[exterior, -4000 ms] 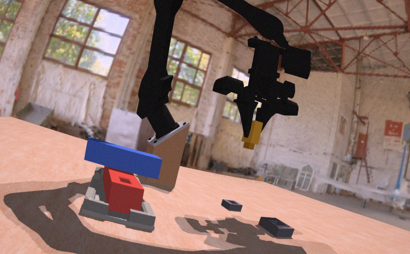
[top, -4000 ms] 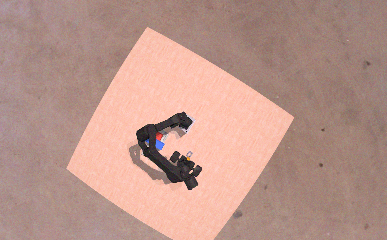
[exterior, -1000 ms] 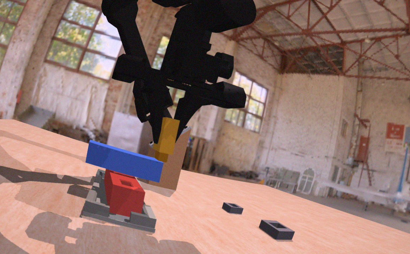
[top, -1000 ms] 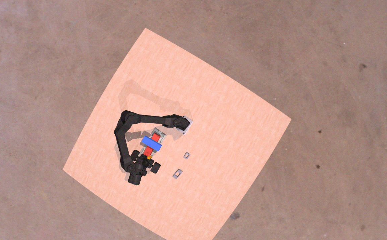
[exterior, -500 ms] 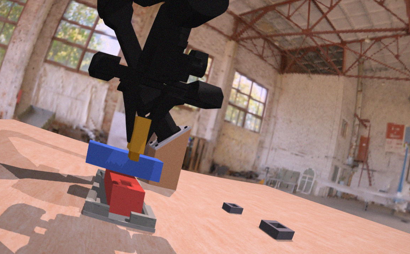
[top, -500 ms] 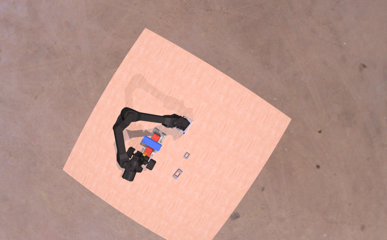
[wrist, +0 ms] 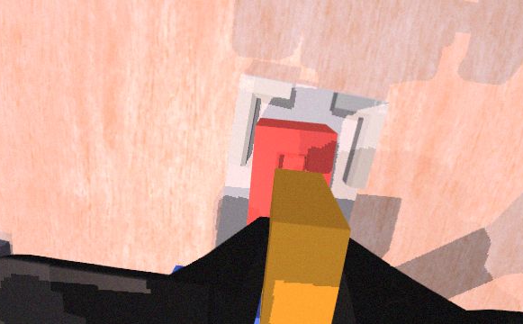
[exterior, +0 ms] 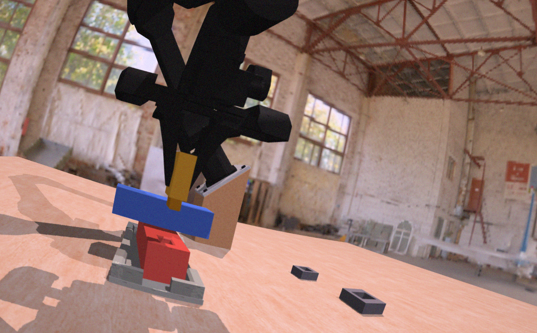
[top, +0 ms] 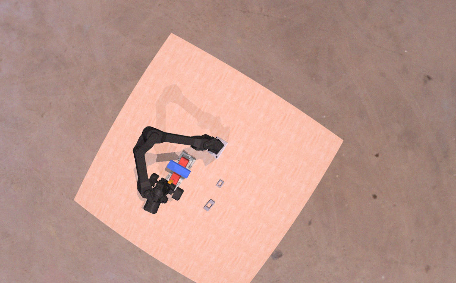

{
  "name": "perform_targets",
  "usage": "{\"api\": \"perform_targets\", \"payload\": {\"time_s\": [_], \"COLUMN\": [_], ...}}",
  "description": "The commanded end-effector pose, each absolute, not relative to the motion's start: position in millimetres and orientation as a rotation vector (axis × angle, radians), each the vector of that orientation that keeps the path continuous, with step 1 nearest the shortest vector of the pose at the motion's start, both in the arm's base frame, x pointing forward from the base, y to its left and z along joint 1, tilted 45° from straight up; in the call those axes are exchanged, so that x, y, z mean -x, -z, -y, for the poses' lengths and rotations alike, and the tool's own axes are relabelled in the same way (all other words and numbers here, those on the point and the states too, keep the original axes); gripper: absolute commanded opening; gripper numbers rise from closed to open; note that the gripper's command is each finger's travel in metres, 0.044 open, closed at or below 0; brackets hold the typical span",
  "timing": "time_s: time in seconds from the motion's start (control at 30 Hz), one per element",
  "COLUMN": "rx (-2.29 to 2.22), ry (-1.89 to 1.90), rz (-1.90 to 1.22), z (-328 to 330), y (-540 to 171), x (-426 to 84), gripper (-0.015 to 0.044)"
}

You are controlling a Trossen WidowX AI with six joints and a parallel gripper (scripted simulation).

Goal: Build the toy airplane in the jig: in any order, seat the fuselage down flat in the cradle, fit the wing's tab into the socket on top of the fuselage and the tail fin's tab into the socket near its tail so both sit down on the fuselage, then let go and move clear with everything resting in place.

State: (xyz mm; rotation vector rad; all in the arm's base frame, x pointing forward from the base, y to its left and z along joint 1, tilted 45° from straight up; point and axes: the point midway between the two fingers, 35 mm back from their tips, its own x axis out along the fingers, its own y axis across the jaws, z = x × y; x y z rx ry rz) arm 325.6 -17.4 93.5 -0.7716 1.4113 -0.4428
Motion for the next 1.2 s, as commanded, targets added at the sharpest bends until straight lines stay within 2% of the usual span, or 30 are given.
{"api": "perform_targets", "payload": {"time_s": [0.0, 1.17], "rx": [0.776, 0.771], "ry": [0.443, 0.445], "rz": [-1.408, -1.409], "z": [17.6, 44.8], "y": [-94.4, -68.3], "x": [-326.3, -332.0], "gripper": [0.0067, 0.0078]}}
